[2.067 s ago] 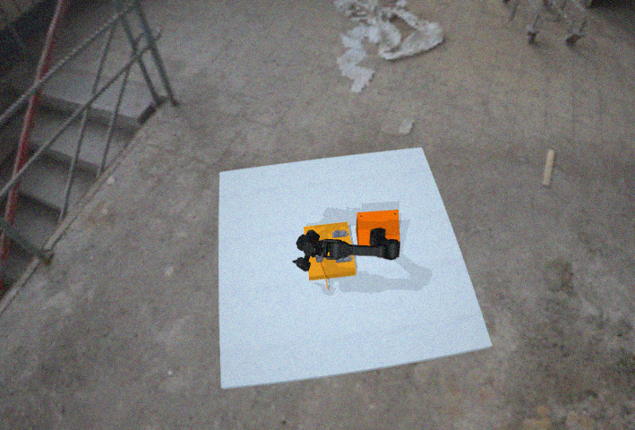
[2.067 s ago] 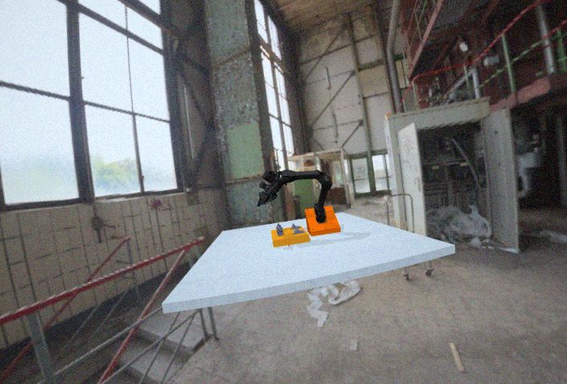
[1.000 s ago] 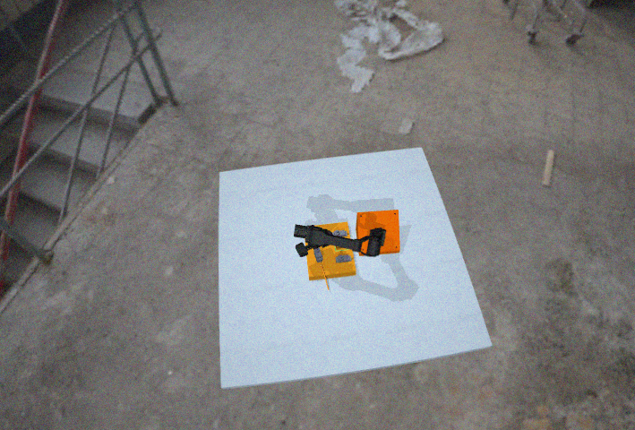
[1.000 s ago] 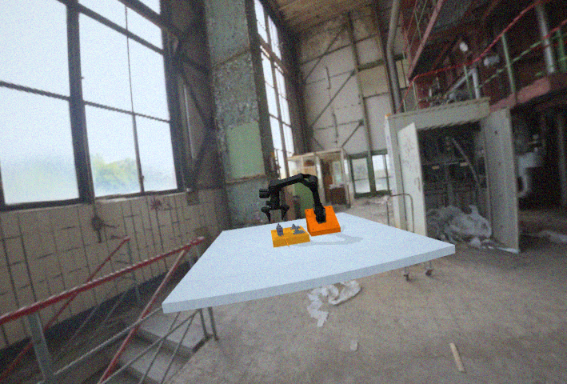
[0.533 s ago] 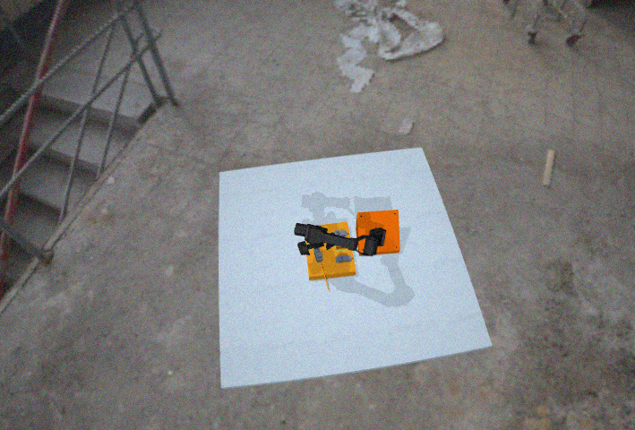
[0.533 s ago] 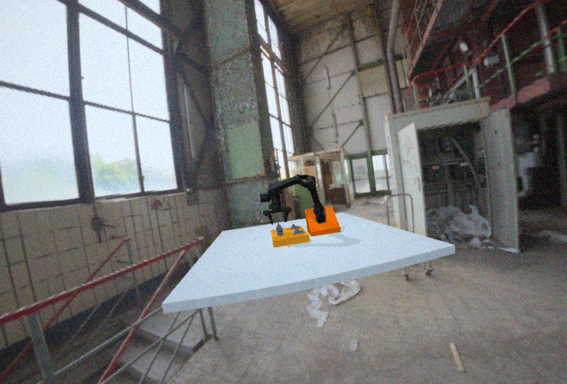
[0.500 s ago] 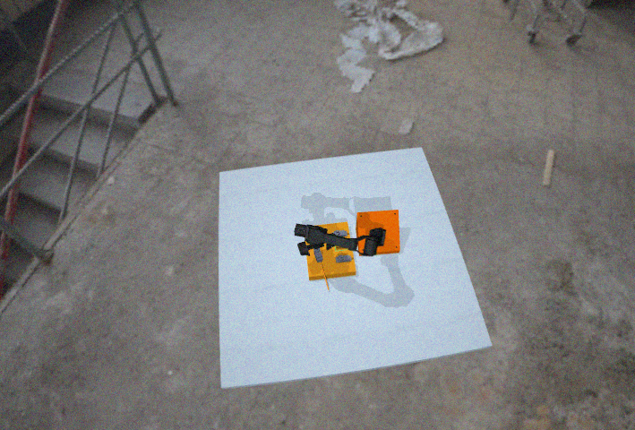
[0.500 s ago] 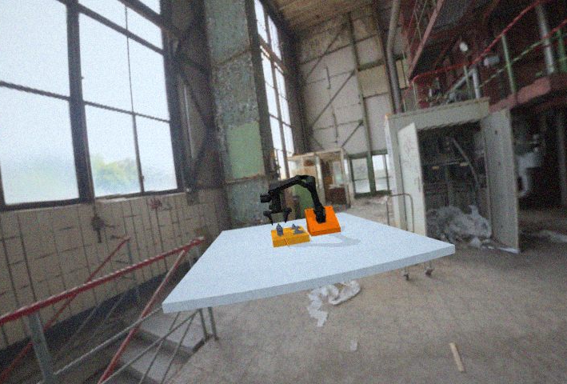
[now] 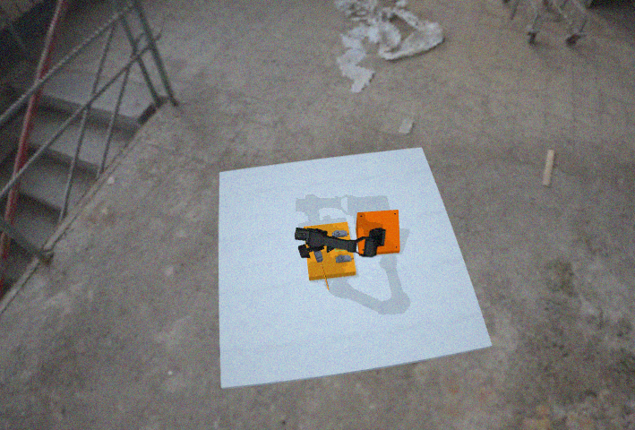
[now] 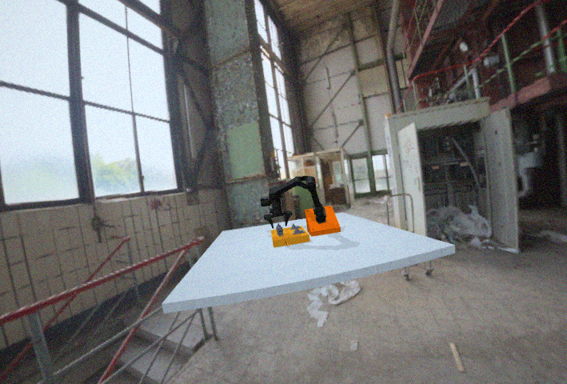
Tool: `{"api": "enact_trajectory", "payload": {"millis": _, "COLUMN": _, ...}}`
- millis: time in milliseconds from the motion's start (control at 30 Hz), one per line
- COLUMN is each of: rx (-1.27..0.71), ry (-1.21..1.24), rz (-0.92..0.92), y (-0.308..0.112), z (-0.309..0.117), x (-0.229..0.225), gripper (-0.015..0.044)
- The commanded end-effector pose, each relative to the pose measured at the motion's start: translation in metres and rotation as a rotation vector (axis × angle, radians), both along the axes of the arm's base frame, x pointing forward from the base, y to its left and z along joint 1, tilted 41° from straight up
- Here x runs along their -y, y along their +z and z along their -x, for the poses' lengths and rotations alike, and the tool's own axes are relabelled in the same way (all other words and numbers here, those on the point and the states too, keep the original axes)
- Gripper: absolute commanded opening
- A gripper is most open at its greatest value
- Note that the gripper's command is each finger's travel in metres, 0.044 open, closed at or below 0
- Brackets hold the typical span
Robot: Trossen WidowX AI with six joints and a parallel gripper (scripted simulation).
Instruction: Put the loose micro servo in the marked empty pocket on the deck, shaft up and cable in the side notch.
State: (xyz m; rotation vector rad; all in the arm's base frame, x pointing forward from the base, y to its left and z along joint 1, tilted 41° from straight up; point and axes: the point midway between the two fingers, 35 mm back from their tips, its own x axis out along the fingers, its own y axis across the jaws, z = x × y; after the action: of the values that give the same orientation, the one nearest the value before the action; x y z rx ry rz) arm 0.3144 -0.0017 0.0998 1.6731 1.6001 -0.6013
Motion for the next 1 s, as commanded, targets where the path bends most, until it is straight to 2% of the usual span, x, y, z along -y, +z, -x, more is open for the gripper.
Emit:
{"api": "enact_trajectory", "payload": {"millis": 0, "rx": -0.005, "ry": -0.003, "rz": -0.005, "y": -0.005, "z": 0.001, "x": -0.004, "gripper": 0.044}}
{"api": "enact_trajectory", "payload": {"millis": 100, "rx": -0.005, "ry": -0.003, "rz": -0.005, "y": -0.007, "z": 0.0, "x": -0.006, "gripper": 0.044}}
{"api": "enact_trajectory", "payload": {"millis": 500, "rx": -0.005, "ry": -0.003, "rz": -0.005, "y": -0.007, "z": 0.0, "x": -0.006, "gripper": 0.0125}}
{"api": "enact_trajectory", "payload": {"millis": 667, "rx": -0.005, "ry": -0.003, "rz": -0.005, "y": -0.007, "z": 0.0, "x": -0.006, "gripper": 0.0092}}
{"api": "enact_trajectory", "payload": {"millis": 800, "rx": -0.005, "ry": -0.003, "rz": -0.005, "y": -0.001, "z": 0.001, "x": -0.001, "gripper": 0.0}}
{"api": "enact_trajectory", "payload": {"millis": 967, "rx": -0.006, "ry": -0.003, "rz": -0.004, "y": 0.015, "z": 0.011, "x": 0.011, "gripper": 0.0}}
